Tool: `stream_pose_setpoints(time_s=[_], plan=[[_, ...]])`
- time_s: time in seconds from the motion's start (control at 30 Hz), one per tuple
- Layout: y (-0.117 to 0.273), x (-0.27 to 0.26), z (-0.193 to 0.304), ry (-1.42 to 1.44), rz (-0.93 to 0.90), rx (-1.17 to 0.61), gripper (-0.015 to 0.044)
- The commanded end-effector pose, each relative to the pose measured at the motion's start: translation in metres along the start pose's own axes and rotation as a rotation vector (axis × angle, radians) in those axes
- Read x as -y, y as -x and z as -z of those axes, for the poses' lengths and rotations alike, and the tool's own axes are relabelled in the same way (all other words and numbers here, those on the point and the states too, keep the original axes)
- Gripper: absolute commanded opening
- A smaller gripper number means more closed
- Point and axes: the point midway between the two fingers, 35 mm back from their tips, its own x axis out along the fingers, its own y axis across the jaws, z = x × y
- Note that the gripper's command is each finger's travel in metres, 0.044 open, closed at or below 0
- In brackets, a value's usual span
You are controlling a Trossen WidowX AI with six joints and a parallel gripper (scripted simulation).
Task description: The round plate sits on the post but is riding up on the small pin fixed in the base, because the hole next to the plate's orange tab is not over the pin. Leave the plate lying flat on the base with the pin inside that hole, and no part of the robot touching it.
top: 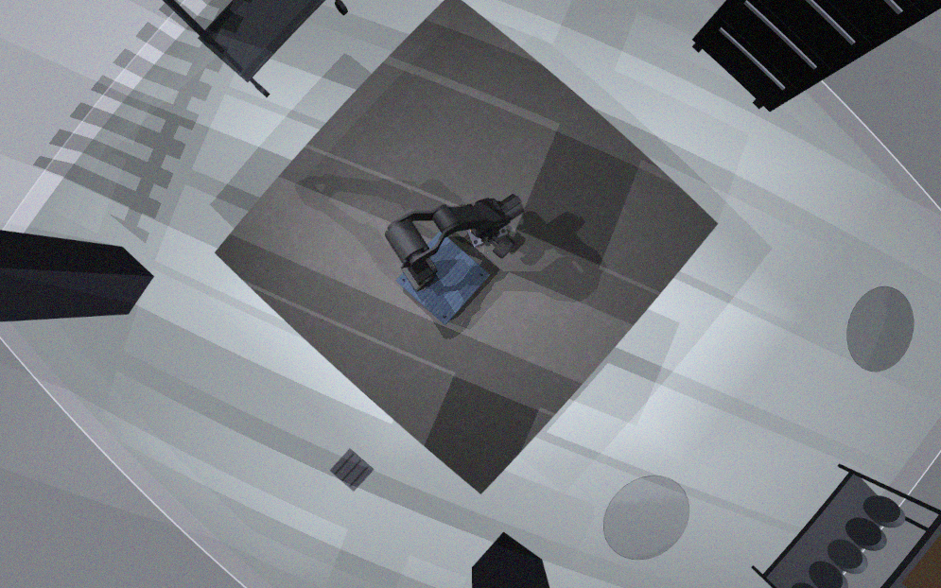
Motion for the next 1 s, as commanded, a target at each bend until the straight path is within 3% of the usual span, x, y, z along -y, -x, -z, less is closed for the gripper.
stream_pose_setpoints(time_s=[0.0, 0.97], plan=[[-0.003, -0.004, 0.008, -0.003, -0.009, -0.02, 0.0], [-0.003, -0.025, 0.015, -0.004, -0.011, -0.02, 0.0]])
